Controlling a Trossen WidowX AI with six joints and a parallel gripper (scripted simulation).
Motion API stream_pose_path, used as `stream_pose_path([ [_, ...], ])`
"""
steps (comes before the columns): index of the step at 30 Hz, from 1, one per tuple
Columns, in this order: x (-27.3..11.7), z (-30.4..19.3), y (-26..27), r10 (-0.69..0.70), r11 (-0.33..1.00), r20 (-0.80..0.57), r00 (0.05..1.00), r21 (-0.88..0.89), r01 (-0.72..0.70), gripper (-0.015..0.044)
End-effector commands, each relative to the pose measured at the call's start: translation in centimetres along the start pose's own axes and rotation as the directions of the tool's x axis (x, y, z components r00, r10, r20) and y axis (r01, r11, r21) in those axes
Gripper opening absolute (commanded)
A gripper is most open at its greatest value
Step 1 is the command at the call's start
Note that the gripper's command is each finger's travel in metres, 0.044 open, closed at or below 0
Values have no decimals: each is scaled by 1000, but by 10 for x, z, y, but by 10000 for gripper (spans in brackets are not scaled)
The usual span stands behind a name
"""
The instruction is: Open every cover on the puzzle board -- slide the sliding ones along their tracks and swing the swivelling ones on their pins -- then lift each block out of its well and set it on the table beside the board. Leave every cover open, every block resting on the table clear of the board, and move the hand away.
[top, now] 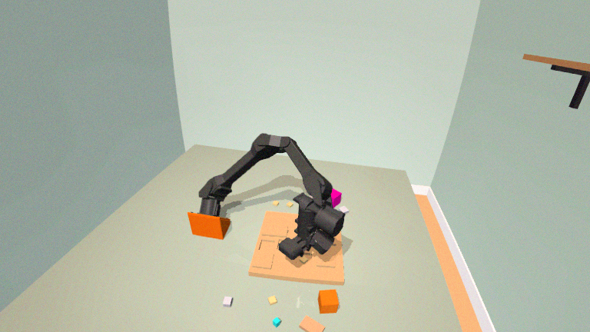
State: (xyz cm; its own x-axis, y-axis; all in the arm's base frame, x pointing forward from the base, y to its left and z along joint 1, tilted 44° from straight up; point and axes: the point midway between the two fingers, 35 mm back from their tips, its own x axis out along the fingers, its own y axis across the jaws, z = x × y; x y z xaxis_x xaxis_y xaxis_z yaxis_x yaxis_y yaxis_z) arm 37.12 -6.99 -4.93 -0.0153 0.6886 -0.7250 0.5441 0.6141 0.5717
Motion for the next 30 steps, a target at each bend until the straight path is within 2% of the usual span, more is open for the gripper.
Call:
stream_pose_path([
  [1, 1, 0, 0, 4, 999, 0, 1000, 53, -4, 144],
  [30, 13, 1, 1, 4, 997, 0, 1000, 75, -4, 144],
])
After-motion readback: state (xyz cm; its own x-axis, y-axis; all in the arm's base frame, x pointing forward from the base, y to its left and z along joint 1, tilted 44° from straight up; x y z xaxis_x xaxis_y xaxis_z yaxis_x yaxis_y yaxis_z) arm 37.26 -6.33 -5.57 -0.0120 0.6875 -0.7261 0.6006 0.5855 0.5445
